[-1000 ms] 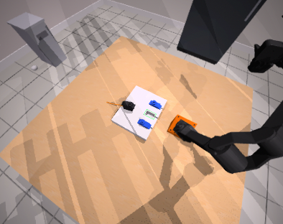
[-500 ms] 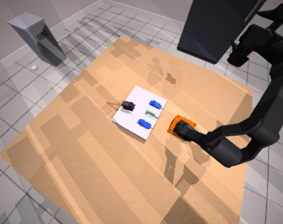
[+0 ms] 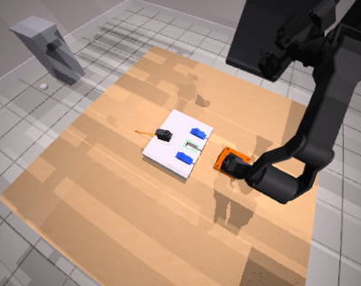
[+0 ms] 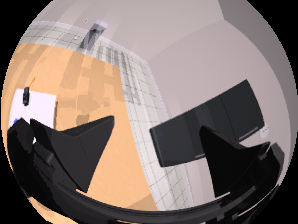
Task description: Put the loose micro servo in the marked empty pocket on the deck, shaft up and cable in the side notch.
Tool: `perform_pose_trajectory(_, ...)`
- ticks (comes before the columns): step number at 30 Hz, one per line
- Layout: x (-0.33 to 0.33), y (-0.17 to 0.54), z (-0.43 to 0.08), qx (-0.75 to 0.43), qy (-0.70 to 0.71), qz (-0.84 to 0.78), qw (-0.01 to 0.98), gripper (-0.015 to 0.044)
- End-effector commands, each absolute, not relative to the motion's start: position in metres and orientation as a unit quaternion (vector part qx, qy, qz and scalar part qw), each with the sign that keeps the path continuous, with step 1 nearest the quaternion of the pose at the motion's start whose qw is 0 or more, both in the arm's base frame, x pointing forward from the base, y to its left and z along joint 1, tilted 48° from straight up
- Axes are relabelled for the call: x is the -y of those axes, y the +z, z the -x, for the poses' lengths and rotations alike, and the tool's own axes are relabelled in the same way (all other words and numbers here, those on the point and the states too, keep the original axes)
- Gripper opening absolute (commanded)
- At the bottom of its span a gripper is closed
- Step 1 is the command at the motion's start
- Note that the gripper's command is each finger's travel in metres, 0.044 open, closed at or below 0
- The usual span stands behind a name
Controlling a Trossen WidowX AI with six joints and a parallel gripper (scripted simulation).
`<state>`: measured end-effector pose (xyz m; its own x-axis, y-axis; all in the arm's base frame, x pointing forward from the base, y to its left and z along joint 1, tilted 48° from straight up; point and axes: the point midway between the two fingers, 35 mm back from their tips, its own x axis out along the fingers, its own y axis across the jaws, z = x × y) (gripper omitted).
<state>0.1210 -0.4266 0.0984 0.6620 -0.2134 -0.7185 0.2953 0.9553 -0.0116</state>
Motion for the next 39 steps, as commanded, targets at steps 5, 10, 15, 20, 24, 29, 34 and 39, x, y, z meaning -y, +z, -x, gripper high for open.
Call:
perform_pose_trajectory(5,0.403,0.097,-0.166,-0.382,-0.136,-0.187,0.895,0.044)
perform_pose_trajectory(10,0.387,0.095,-0.19,-0.383,-0.135,-0.267,0.874,0.044)
perform_pose_trajectory(15,0.37,0.094,-0.212,-0.386,-0.136,-0.345,0.845,0.044)
perform_pose_trajectory(20,0.352,0.093,-0.233,-0.391,-0.14,-0.42,0.807,0.044)
perform_pose_trajectory(24,0.337,0.092,-0.248,-0.398,-0.145,-0.476,0.771,0.044)
perform_pose_trajectory(29,0.316,0.092,-0.266,-0.408,-0.154,-0.54,0.72,0.044)
perform_pose_trajectory(34,0.295,0.091,-0.282,-0.42,-0.166,-0.598,0.663,0.044)
perform_pose_trajectory(39,0.274,0.092,-0.297,-0.431,-0.182,-0.648,0.6,0.044)
